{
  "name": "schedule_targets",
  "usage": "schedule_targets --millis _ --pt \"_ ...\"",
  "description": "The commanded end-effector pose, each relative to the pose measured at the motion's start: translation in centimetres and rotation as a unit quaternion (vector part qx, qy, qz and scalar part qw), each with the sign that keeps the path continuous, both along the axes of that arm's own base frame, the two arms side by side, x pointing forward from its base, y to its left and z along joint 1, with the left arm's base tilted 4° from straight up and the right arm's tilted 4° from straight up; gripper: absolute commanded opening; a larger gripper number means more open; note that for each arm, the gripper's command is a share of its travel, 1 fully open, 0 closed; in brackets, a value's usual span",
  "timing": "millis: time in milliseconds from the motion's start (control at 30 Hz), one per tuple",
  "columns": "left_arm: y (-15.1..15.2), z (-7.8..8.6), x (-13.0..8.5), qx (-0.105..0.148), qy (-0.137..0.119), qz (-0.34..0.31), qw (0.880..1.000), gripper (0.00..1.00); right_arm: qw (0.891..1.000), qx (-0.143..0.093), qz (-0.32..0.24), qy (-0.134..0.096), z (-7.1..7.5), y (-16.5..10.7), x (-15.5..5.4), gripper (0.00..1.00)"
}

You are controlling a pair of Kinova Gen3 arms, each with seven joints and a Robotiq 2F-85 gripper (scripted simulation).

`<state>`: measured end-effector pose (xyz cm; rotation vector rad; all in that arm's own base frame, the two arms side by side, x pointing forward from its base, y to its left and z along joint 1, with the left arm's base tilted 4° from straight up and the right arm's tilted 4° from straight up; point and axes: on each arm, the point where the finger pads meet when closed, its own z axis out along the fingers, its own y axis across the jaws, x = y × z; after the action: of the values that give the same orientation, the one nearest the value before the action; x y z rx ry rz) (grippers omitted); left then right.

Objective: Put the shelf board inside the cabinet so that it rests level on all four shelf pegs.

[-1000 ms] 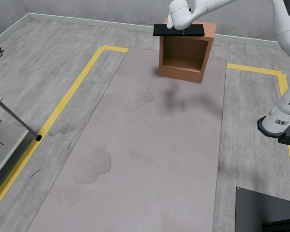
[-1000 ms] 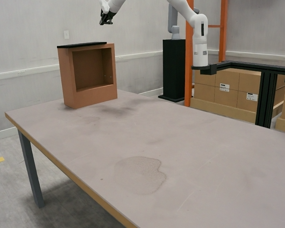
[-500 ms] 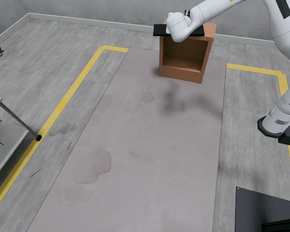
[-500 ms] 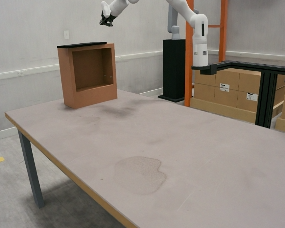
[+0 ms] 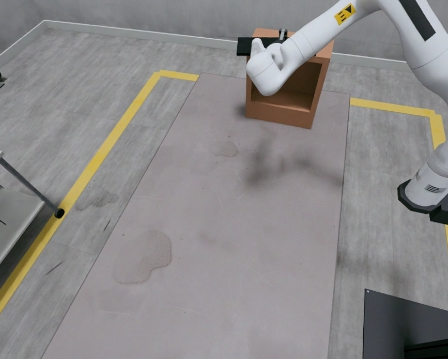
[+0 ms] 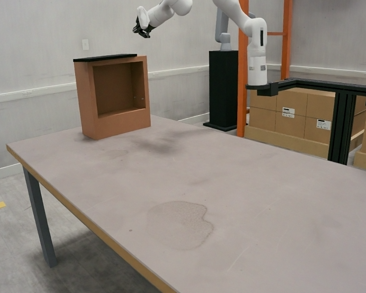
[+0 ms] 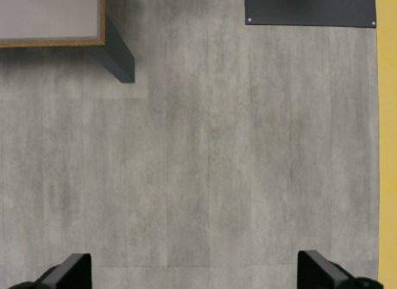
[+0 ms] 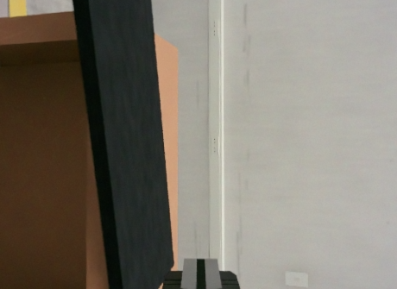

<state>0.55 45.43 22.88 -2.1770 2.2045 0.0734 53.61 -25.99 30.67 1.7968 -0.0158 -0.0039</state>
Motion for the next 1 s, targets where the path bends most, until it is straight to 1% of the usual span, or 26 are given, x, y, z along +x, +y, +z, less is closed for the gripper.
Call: schedule_targets --millis 0,100,233,533,633,733,800,967 --pt "0.0 0.1 0.0 0.001 0.0 0.0 1.0 1.0 1.0 -0.001 -0.001 -0.002 0.0 0.6 0.1 0.099" --pt "0.0 0.1 0.0 0.001 0.0 0.0 1.0 1.0 1.0 -0.001 -0.001 -0.002 -0.2 1.6 0.2 0.099" --pt "0.0 0.1 0.0 0.001 0.0 0.0 1.0 1.0 1.0 -0.001 -0.001 -0.002 -0.3 2.3 0.3 0.099" --pt "0.0 0.1 0.0 0.001 0.0 0.0 1.0 1.0 1.0 -0.001 -0.001 -0.001 -0.3 2.4 0.3 0.099" --pt "0.0 0.1 0.0 0.001 0.0 0.0 1.0 1.0 1.0 -0.006 -0.001 -0.001 -0.3 2.4 0.3 0.099" --pt "0.0 0.1 0.0 0.001 0.0 0.0 1.0 1.0 1.0 -0.017 -0.002 -0.001 -0.4 2.3 0.3 0.099" --pt "0.0 0.1 0.0 0.001 0.0 0.0 1.0 1.0 1.0 -0.029 -0.002 -0.001 -0.4 2.3 0.3 0.099" --pt "0.0 0.1 0.0 0.001 0.0 0.0 1.0 1.0 0.997 -0.071 -0.002 0.0 -0.6 2.4 0.3 0.099"
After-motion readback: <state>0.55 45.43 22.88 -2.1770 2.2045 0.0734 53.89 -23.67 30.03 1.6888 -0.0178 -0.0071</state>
